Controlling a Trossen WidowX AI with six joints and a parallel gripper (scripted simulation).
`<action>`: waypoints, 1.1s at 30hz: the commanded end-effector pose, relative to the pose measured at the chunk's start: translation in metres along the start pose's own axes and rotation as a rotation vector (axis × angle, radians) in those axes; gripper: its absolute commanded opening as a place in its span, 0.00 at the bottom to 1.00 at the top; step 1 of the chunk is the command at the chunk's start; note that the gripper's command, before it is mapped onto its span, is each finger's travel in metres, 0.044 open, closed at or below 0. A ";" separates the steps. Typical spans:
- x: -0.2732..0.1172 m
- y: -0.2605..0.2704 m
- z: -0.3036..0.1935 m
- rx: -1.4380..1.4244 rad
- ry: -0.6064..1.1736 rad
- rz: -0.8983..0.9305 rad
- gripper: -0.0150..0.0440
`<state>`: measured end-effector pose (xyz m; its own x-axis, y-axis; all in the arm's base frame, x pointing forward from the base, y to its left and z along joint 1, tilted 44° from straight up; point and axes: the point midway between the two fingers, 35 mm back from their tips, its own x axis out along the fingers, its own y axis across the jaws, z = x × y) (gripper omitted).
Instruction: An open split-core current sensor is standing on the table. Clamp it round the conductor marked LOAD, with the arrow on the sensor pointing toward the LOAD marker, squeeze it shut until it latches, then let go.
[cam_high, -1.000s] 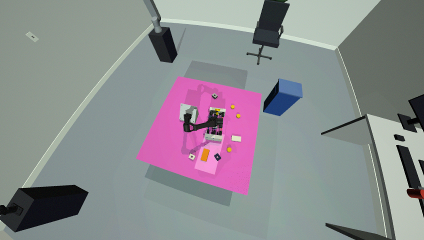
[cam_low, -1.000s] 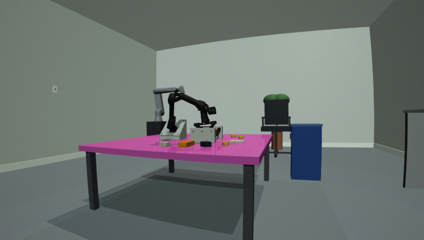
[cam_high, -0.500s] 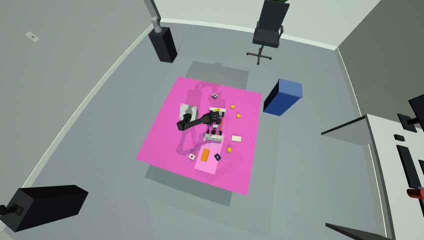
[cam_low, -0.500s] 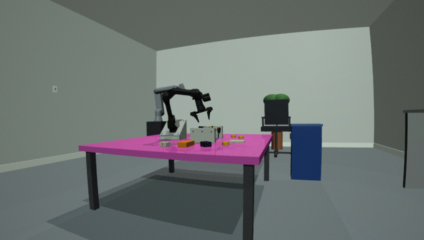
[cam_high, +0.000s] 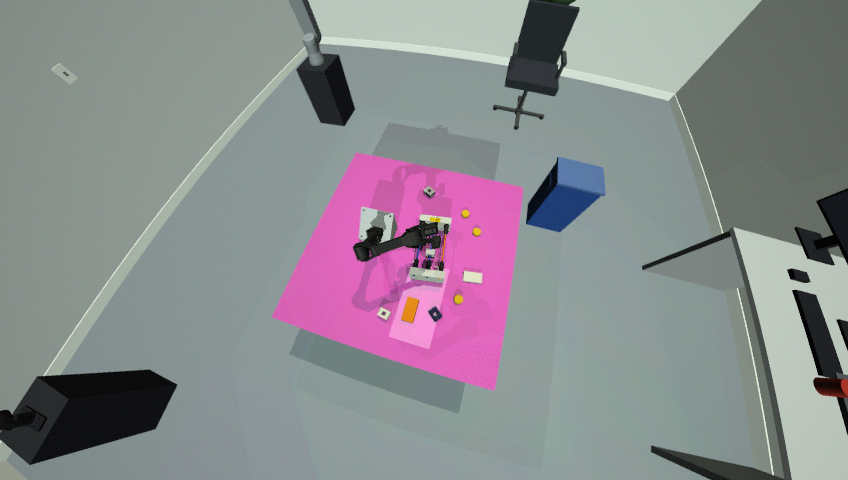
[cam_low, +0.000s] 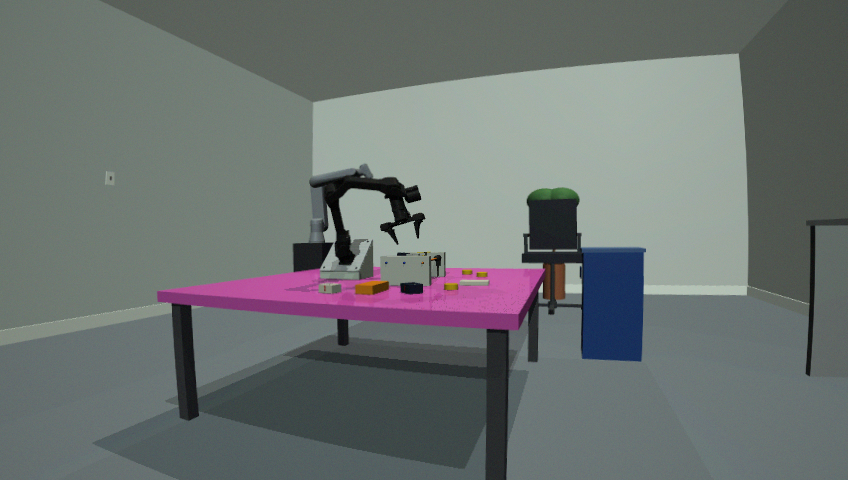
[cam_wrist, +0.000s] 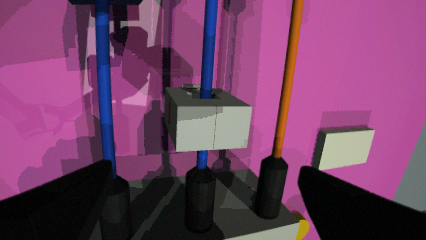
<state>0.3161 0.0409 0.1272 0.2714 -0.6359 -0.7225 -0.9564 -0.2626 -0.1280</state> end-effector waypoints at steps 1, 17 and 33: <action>0.000 0.000 -0.001 0.003 0.005 -0.002 1.00; 0.000 0.000 -0.001 0.003 0.005 -0.002 1.00; -0.009 0.037 0.046 0.934 0.044 -0.302 1.00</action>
<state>0.2985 0.0589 0.1129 0.3783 -0.6603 -0.6487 -0.8642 -0.0008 -0.5032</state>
